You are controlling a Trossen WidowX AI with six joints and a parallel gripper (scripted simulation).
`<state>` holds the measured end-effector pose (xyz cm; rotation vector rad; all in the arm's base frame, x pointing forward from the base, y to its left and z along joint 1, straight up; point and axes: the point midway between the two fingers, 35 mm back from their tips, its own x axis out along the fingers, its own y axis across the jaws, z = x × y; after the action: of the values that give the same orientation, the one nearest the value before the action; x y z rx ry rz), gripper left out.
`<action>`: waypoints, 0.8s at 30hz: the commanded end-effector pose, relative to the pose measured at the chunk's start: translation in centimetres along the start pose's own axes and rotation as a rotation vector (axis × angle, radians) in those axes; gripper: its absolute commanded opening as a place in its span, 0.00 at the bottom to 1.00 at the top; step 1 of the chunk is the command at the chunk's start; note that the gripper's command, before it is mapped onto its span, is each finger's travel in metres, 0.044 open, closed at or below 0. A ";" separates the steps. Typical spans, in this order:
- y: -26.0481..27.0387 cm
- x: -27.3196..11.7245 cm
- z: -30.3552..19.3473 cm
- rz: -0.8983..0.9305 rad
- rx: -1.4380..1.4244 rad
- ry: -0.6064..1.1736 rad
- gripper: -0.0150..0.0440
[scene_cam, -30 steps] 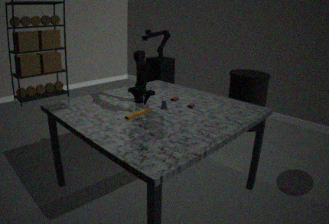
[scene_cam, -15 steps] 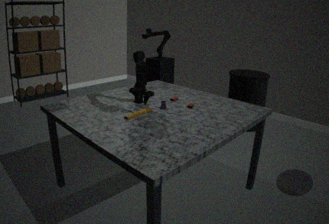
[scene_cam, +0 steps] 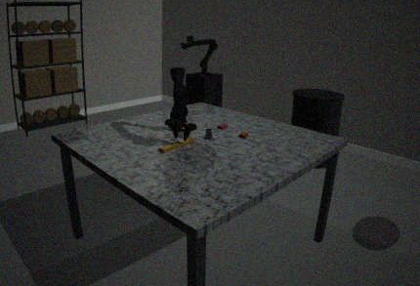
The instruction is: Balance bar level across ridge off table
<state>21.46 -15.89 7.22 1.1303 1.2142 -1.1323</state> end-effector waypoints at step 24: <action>-0.1 2.5 -0.2 -0.003 0.005 0.010 0.79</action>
<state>21.37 -15.82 4.81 1.1310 1.2225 -1.1346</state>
